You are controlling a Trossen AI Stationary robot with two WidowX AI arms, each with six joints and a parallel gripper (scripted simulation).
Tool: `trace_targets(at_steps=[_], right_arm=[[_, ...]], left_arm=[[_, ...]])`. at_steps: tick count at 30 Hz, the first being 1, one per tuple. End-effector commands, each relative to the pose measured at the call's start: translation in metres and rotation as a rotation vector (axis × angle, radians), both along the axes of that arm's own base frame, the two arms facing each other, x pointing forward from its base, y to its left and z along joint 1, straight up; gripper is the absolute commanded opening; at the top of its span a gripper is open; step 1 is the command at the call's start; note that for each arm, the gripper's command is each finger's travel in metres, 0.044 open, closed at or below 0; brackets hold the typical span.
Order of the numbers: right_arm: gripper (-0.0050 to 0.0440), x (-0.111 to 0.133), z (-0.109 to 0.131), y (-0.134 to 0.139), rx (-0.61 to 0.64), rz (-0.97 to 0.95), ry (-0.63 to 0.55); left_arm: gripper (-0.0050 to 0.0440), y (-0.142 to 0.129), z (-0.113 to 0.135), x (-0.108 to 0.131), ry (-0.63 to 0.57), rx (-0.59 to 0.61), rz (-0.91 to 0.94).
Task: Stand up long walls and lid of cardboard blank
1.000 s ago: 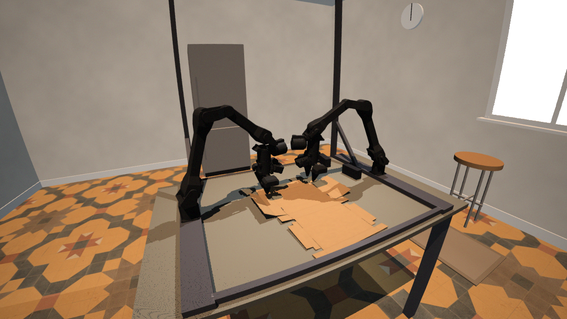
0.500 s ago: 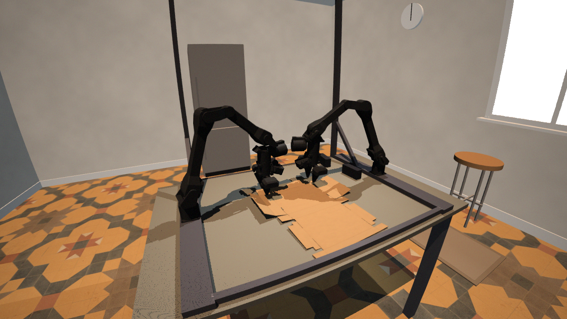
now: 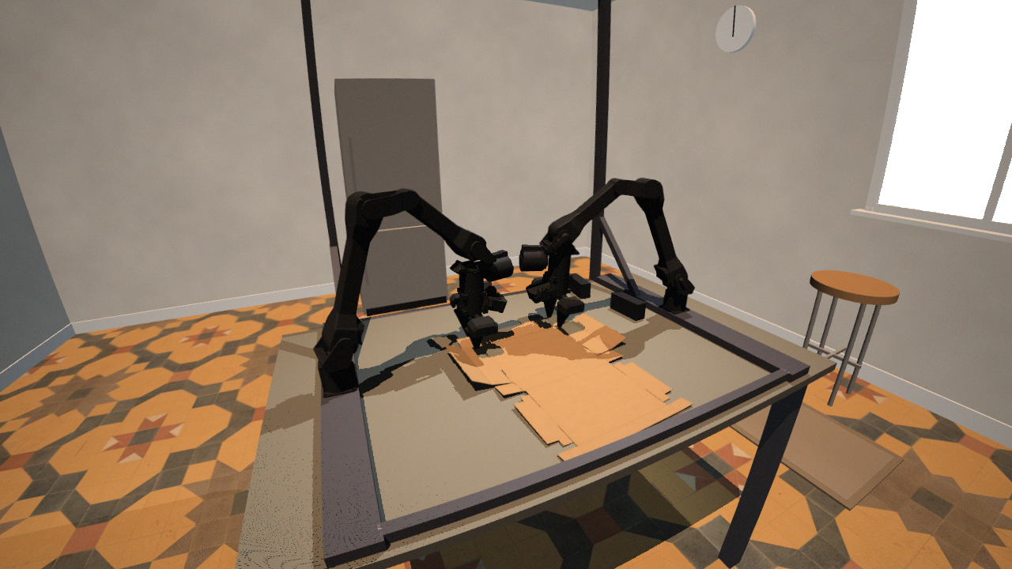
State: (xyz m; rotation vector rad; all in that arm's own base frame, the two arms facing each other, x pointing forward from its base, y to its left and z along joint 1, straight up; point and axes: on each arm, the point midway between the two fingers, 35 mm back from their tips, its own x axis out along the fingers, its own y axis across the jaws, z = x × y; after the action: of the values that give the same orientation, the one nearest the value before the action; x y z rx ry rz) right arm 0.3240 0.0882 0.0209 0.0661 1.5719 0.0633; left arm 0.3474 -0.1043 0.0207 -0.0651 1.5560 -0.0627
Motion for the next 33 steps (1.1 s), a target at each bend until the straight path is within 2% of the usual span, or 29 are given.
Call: trace_targets(at_steps=[1, 33], right_arm=[[0.0265, 0.003, 0.002, 0.001, 0.008, 0.002, -0.018], [0.0265, 0.003, -0.009, 0.001, 0.008, 0.002, -0.018]], left_arm=[[0.0265, -0.001, 0.003, 0.002, -0.014, -0.010, -0.002], [0.0265, -0.001, -0.008, 0.002, -0.014, -0.010, -0.002]])
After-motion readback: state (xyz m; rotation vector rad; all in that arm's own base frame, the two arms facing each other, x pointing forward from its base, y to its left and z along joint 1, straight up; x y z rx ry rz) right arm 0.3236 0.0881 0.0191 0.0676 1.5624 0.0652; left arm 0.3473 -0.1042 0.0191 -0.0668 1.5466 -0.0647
